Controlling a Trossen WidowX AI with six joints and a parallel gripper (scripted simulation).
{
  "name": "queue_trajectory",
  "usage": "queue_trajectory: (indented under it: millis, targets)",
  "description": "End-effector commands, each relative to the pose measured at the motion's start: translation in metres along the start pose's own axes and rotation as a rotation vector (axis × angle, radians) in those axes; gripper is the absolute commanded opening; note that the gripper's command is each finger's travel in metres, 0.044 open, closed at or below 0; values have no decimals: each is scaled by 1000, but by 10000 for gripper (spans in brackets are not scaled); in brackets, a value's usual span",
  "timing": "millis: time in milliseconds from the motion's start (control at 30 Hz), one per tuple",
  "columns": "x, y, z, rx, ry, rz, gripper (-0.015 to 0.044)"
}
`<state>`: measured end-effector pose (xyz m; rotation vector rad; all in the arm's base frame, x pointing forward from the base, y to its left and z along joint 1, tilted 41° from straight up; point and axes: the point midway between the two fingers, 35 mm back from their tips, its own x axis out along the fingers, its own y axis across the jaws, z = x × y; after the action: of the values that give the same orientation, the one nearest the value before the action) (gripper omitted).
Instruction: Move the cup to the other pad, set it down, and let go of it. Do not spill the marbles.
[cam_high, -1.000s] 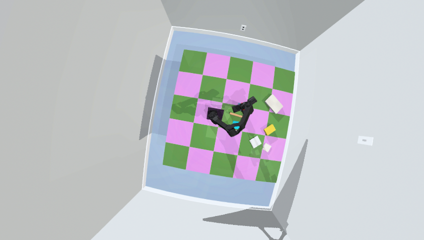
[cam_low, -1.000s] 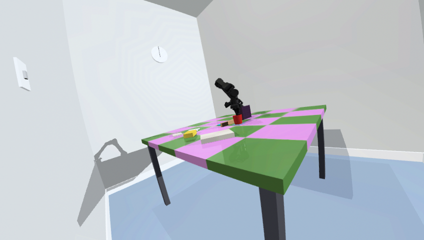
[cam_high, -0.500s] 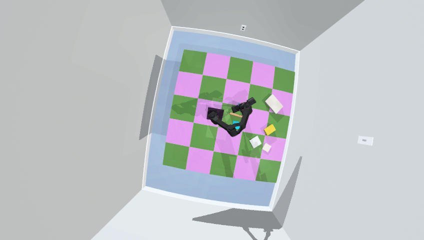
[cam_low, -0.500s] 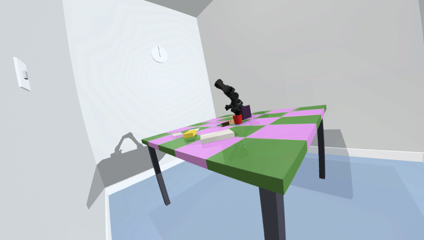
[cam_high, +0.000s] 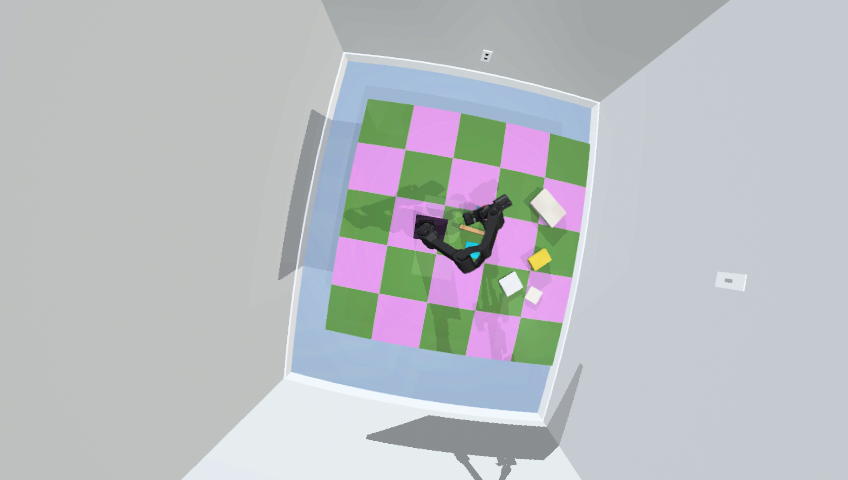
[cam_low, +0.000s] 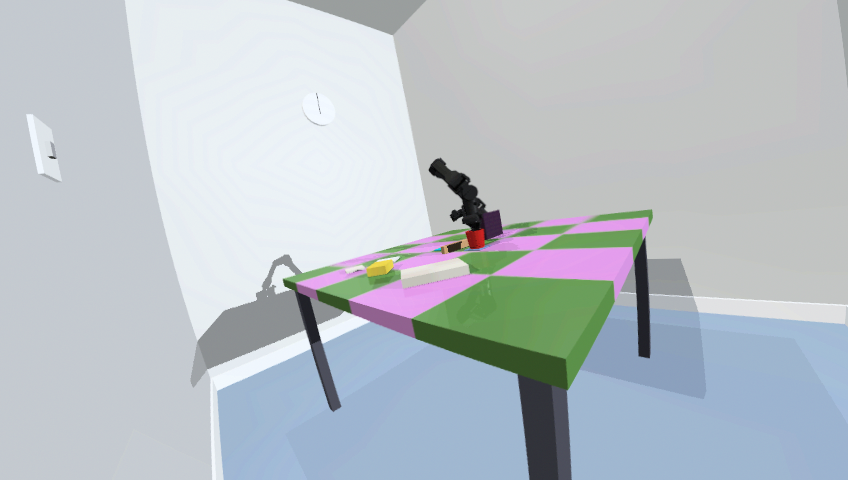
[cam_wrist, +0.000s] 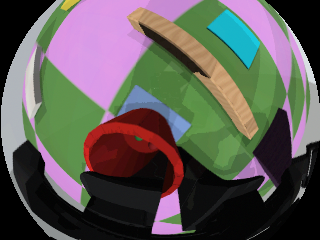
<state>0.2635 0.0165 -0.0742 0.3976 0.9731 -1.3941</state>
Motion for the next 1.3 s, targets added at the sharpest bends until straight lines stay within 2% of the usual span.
queue_trajectory:
  millis: [0, 200, 633, 1267]
  targets:
    - [0, 0, 0, 1, 0, 1, 2]
    - [-6, 1, 0, 0, 0, 1, 0]
    - [-57, -2, -2, -9, -3, 0, 0]
    - [-56, -3, -2, -17, -8, -3, 0]
